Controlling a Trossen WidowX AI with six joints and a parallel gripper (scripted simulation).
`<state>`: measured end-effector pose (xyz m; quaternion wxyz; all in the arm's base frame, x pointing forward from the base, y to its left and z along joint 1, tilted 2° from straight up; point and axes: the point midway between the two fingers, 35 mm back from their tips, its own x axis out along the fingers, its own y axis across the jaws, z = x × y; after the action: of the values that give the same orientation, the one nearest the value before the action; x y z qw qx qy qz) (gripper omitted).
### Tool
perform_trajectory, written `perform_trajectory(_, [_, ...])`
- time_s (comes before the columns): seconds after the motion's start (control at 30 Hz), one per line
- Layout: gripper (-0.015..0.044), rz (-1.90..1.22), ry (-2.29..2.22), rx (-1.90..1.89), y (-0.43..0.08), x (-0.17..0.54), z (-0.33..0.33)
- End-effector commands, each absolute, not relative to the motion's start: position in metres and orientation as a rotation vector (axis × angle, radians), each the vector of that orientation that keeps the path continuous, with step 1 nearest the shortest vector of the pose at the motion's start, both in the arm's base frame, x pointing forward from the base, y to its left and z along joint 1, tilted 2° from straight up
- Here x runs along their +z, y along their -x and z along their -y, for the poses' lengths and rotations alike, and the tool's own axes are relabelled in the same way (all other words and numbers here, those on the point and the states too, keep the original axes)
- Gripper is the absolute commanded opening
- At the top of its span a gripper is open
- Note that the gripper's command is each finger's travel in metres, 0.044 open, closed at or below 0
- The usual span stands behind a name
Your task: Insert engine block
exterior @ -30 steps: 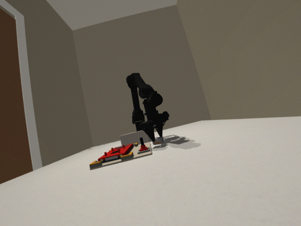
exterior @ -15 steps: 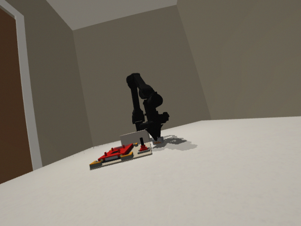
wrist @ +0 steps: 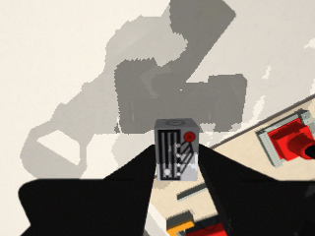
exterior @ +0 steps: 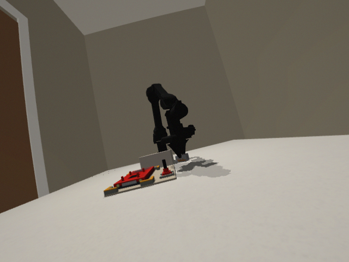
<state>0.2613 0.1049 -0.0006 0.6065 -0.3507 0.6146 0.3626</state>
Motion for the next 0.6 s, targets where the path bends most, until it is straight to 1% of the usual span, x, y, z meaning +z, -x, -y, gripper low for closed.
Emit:
perform_trajectory(0.0, [0.0000, -1.415, 0.812, 0.831, -0.264, 0.012, -0.105])
perform_trajectory(0.57, [0.0000, -1.415, 0.812, 0.831, -0.265, 0.064, -0.105])
